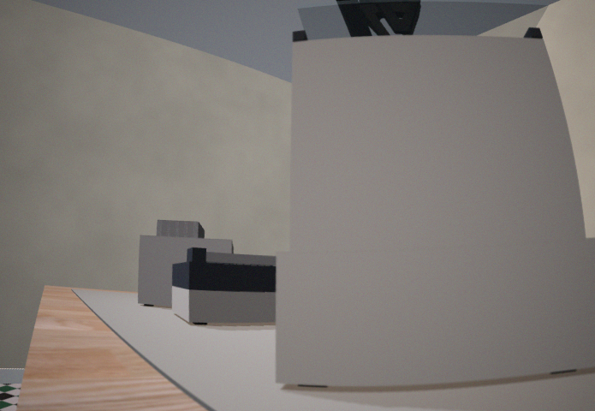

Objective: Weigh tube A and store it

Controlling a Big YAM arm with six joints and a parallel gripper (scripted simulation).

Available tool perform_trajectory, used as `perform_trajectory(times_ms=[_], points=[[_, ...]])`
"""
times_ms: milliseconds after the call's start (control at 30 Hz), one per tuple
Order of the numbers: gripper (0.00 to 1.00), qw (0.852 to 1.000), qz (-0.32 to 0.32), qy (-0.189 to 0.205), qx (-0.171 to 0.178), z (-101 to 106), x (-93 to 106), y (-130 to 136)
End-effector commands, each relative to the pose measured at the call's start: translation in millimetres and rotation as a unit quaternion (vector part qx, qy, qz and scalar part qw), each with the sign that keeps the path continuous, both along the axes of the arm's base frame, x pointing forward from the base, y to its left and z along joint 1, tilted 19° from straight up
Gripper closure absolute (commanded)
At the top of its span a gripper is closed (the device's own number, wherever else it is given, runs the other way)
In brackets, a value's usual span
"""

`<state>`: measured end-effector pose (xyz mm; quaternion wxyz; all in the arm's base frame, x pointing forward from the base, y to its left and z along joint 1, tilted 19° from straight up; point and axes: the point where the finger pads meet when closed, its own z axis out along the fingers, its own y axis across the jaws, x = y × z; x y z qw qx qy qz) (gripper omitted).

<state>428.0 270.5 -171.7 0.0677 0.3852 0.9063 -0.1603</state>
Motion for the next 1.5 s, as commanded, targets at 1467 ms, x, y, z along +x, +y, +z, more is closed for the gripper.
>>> perform_trajectory(times_ms=[1467], points=[[0.64, 0.759, 0.620, 0.198, 0.001, 25, -29.9, -27]])
